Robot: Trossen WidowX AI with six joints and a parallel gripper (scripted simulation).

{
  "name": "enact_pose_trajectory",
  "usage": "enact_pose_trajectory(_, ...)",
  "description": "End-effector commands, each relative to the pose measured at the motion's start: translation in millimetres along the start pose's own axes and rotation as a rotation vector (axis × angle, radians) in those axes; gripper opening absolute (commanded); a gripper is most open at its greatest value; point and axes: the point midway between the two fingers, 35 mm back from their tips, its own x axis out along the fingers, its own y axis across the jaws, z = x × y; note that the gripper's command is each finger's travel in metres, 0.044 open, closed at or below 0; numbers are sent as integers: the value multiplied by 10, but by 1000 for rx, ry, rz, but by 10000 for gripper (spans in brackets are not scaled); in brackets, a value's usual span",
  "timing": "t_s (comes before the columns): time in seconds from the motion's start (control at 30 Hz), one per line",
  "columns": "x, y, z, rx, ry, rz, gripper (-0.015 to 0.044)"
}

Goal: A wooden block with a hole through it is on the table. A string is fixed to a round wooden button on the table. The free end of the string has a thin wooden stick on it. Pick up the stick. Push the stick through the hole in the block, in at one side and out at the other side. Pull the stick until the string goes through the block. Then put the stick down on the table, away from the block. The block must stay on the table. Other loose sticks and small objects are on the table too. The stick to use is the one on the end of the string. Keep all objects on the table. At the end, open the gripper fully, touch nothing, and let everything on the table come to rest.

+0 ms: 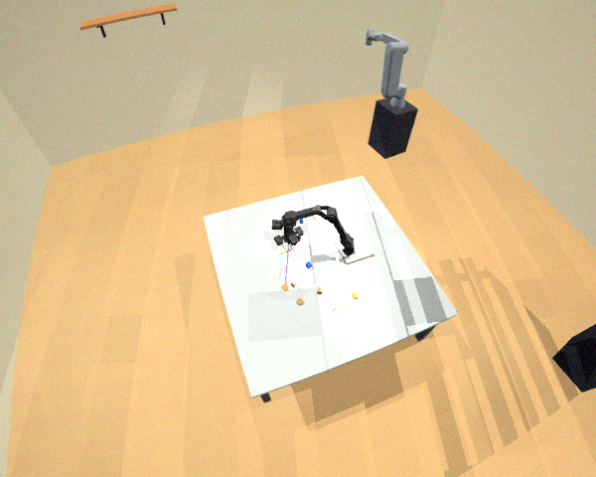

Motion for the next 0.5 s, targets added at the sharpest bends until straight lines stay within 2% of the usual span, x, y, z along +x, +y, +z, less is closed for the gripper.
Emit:
enact_pose_trajectory(0.0,31,39,11,-5,4,3,0)
enact_pose_trajectory(0.47,146,146,70,-5,2,4,0)
